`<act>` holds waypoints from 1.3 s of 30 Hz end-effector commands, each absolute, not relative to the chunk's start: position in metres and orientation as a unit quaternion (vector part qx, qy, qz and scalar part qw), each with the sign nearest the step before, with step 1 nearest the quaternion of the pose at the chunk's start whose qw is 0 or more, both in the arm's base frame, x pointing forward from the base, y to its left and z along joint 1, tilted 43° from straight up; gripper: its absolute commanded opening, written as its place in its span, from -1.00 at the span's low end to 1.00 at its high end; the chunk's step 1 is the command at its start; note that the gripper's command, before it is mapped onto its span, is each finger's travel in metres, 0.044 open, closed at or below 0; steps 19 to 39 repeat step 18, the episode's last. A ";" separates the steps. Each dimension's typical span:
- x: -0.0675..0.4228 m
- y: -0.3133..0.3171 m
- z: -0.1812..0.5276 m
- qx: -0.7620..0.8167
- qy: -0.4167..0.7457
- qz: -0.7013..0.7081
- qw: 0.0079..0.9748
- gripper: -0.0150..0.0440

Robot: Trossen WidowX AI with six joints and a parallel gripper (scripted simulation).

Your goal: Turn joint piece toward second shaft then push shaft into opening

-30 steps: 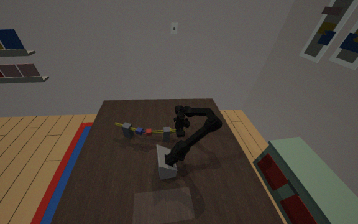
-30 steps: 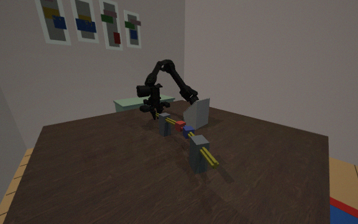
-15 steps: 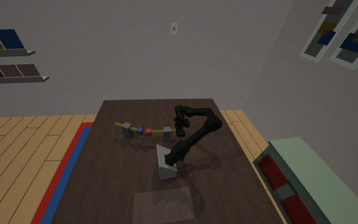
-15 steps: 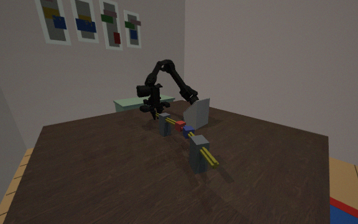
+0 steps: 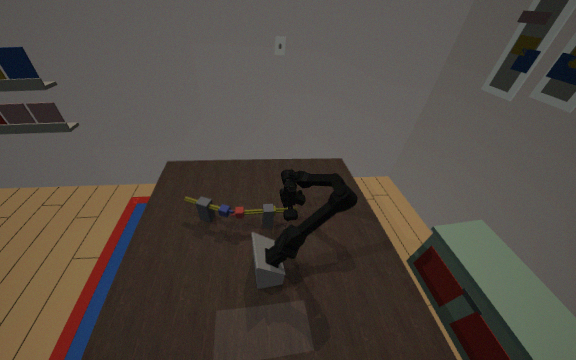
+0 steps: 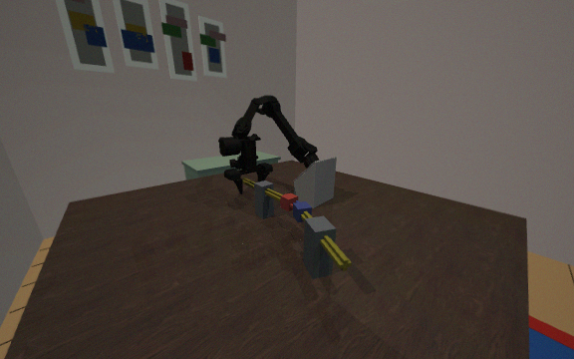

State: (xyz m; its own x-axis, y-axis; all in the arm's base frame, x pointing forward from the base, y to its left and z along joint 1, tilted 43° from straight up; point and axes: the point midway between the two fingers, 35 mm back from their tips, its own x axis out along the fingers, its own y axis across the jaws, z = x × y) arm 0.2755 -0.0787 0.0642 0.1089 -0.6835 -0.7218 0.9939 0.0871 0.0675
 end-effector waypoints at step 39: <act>0.268 -0.042 0.102 0.287 0.273 -0.610 0.687 1.00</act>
